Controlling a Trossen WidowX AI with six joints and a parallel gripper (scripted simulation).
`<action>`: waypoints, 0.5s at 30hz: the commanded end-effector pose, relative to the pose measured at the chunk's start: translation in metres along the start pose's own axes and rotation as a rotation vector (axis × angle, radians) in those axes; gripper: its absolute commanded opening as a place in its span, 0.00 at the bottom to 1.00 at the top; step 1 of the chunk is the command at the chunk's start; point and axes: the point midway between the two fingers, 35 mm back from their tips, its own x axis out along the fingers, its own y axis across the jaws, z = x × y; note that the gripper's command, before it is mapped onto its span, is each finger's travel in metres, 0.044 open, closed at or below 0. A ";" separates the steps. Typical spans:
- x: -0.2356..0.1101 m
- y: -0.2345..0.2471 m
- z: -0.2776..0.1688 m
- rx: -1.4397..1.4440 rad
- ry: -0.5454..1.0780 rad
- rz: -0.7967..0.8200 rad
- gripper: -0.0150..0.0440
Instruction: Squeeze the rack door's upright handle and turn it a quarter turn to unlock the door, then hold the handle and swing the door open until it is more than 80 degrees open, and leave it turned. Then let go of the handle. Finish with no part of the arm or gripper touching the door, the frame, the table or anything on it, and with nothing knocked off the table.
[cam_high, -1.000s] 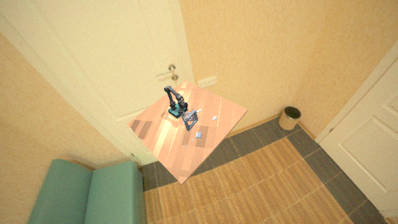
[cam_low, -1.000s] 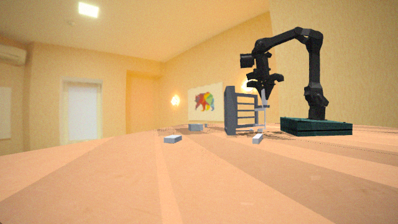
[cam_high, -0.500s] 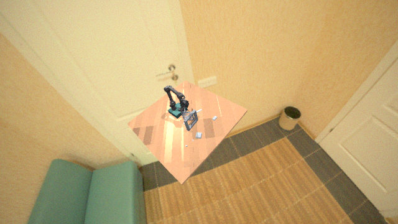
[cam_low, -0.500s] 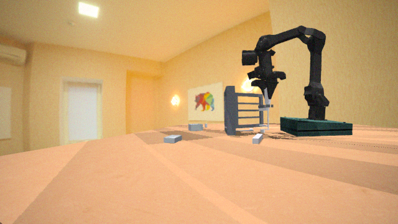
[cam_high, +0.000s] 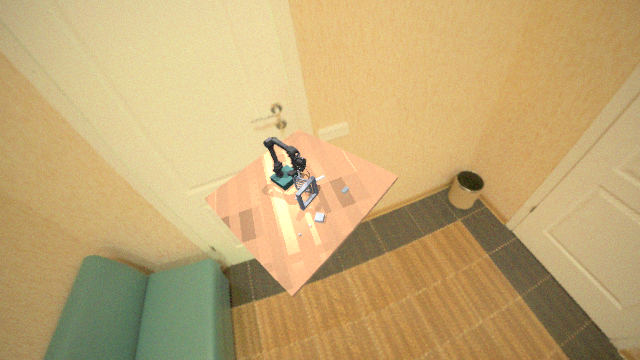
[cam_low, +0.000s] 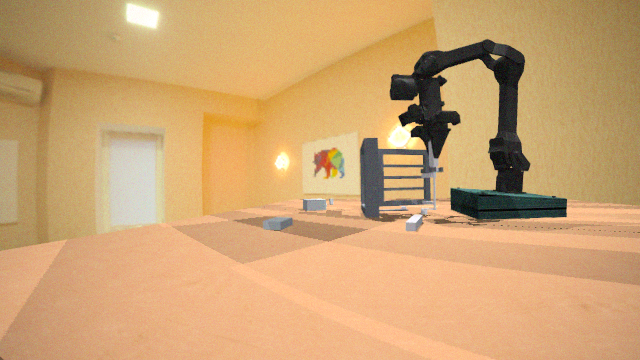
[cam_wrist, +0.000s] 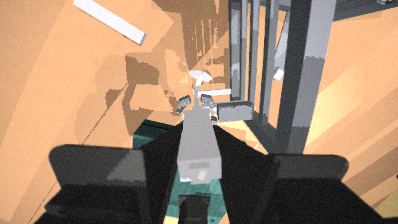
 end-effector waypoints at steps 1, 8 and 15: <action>-0.001 0.005 0.002 0.059 -0.003 0.001 0.27; -0.001 0.018 0.006 0.152 -0.003 0.003 0.27; -0.001 0.030 0.010 0.239 -0.003 0.004 0.27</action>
